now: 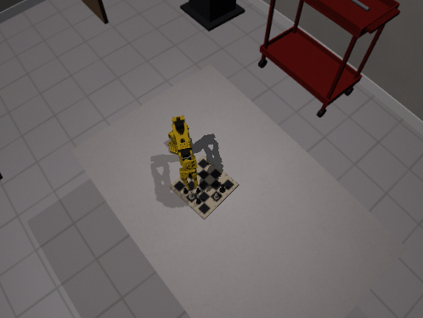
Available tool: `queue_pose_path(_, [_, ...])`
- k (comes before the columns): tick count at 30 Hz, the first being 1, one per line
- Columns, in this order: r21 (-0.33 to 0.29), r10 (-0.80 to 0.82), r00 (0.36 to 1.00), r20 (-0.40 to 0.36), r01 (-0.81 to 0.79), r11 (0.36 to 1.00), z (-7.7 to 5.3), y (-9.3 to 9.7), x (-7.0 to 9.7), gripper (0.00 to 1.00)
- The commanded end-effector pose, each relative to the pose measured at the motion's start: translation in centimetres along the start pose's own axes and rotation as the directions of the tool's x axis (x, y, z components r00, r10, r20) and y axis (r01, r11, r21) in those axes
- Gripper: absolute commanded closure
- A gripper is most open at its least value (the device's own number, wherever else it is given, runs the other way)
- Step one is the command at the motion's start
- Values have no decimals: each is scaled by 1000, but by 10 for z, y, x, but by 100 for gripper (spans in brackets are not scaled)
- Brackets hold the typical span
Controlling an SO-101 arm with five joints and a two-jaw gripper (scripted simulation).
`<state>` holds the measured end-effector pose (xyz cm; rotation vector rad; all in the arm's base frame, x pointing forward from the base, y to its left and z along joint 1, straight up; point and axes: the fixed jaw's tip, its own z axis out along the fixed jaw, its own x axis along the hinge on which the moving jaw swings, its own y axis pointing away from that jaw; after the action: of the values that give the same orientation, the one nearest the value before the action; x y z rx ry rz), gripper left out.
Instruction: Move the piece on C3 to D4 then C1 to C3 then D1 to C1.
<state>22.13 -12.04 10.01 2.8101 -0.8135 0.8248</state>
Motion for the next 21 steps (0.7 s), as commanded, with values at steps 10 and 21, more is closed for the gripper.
queue_pose_path(10, [-12, -74, 997, 9, 74, 997, 0, 6, 2, 88])
queue_pose_path(21, [-13, -80, 997, 9, 80, 997, 0, 6, 2, 88])
